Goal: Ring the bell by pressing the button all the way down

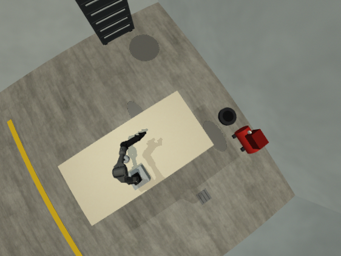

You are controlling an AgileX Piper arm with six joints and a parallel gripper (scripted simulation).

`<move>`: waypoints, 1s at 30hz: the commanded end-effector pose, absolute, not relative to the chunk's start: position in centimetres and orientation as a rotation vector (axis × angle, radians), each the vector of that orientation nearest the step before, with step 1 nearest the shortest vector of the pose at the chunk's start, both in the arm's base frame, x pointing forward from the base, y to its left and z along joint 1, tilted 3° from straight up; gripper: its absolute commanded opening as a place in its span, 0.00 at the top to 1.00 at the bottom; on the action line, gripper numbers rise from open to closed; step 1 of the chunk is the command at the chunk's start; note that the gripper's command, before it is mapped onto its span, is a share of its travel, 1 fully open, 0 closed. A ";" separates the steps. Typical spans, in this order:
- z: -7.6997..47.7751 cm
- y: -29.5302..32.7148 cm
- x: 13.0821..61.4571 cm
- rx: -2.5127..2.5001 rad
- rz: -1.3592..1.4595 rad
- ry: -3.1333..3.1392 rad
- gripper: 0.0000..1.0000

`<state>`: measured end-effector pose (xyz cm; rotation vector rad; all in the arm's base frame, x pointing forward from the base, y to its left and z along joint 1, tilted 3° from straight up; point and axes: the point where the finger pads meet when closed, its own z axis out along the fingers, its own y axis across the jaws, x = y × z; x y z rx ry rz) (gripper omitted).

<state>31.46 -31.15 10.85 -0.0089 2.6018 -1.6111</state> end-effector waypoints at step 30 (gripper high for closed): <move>6.7 0.6 22.0 -0.290 -0.092 3.093 0.00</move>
